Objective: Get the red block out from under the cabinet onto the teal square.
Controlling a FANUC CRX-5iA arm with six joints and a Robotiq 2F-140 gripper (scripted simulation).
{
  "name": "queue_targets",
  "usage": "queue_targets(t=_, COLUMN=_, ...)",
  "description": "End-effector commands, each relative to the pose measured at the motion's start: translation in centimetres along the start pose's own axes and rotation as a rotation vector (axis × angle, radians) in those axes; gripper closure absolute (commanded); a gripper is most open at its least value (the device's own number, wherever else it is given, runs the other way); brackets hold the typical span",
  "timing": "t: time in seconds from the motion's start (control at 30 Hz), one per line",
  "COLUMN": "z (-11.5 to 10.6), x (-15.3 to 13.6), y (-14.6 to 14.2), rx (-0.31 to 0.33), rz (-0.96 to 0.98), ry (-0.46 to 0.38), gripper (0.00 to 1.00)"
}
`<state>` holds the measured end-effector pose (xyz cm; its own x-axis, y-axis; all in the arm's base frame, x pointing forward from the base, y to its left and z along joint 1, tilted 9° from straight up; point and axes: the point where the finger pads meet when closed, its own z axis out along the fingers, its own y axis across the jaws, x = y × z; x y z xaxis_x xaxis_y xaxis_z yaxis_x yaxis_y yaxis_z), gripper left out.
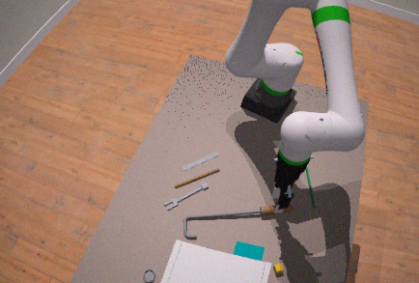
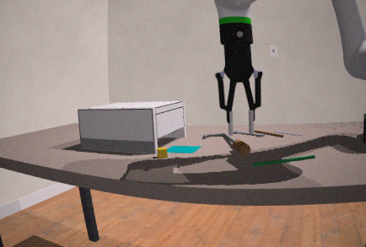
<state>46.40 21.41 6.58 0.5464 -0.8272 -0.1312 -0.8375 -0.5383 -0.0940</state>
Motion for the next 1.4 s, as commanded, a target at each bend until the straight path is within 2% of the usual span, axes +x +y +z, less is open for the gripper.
queue_targets(t=0.0, z=0.0, x=0.0, y=0.0, rx=0.000, rz=0.000, ry=0.000, gripper=0.65)
queue_targets(t=0.8, z=0.2, x=0.0, y=0.0, rx=0.000, rz=0.000, ry=0.000, gripper=0.65)
queue_targets(t=1.37, z=1.8, x=0.0, y=0.0, rx=0.000, rz=0.000, ry=0.000, gripper=0.65)
